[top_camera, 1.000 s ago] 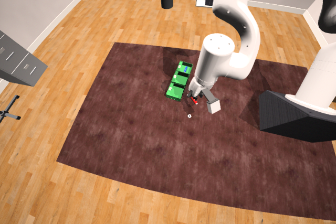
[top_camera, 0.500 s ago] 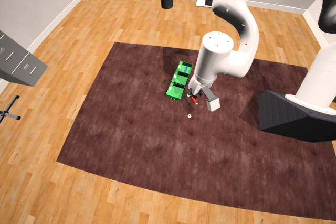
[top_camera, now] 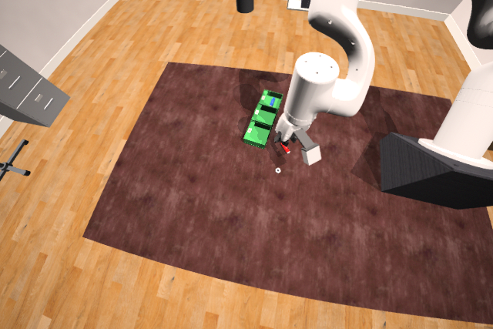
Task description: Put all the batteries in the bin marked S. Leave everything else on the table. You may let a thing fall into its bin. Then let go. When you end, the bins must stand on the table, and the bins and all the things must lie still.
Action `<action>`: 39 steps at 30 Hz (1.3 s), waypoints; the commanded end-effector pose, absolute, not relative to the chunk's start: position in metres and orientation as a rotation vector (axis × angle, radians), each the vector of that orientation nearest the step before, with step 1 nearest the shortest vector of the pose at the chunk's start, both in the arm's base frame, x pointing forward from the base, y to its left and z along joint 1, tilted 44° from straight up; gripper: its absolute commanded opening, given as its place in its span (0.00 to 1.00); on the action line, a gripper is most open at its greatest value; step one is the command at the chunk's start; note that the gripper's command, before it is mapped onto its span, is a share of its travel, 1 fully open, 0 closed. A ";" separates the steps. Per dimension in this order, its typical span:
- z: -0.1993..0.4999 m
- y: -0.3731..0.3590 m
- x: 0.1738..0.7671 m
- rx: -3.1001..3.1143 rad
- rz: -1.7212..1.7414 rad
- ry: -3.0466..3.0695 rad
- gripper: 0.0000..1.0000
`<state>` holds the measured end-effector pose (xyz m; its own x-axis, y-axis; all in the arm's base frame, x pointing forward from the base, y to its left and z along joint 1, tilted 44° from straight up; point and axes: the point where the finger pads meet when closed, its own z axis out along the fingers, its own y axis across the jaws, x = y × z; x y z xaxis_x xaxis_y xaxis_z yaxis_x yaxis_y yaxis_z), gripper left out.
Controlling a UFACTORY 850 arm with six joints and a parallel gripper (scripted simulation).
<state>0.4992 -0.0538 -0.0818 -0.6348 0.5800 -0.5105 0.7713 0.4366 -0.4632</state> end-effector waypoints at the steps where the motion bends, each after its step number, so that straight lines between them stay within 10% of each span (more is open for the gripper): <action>1: -0.094 -0.065 0.499 1.167 -0.993 2.416 0.28; 39: -0.125 -0.094 0.498 1.167 -0.993 2.416 0.28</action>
<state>0.4969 -0.0944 -0.1249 -0.6347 0.5797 -0.5110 0.7714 0.4367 -0.4628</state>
